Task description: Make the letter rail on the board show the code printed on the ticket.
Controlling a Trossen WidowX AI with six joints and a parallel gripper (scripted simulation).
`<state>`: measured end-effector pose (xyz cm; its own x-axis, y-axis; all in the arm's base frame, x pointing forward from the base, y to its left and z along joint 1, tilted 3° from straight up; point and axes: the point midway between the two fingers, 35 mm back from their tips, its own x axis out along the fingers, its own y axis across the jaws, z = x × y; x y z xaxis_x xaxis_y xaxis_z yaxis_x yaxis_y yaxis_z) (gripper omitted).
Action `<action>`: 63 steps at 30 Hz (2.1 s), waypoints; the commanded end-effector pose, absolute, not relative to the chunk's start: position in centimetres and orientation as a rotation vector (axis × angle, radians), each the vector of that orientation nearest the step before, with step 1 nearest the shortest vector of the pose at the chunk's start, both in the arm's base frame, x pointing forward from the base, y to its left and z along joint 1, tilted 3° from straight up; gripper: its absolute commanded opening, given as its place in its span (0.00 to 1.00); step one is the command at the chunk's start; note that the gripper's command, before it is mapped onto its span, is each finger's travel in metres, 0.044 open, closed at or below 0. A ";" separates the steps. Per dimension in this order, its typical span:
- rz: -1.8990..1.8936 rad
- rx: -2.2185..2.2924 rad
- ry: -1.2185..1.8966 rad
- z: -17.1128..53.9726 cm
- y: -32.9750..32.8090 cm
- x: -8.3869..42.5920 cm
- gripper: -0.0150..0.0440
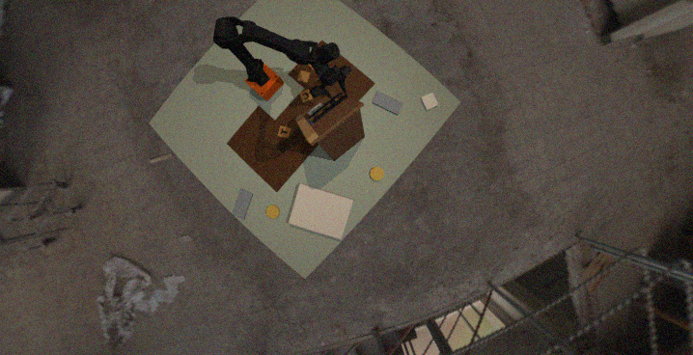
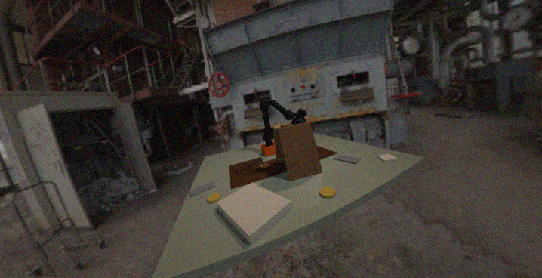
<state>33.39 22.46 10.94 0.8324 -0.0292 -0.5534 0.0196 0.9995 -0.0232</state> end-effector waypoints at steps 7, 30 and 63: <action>-0.023 -0.024 0.589 10.8 21.7 33.2 0.25; -0.027 -0.018 0.587 10.9 21.1 33.3 0.61; -0.023 -0.024 0.591 12.2 21.4 31.2 0.75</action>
<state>31.38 21.38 12.05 0.8295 -0.0265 -0.5579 0.0091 0.9994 -0.0339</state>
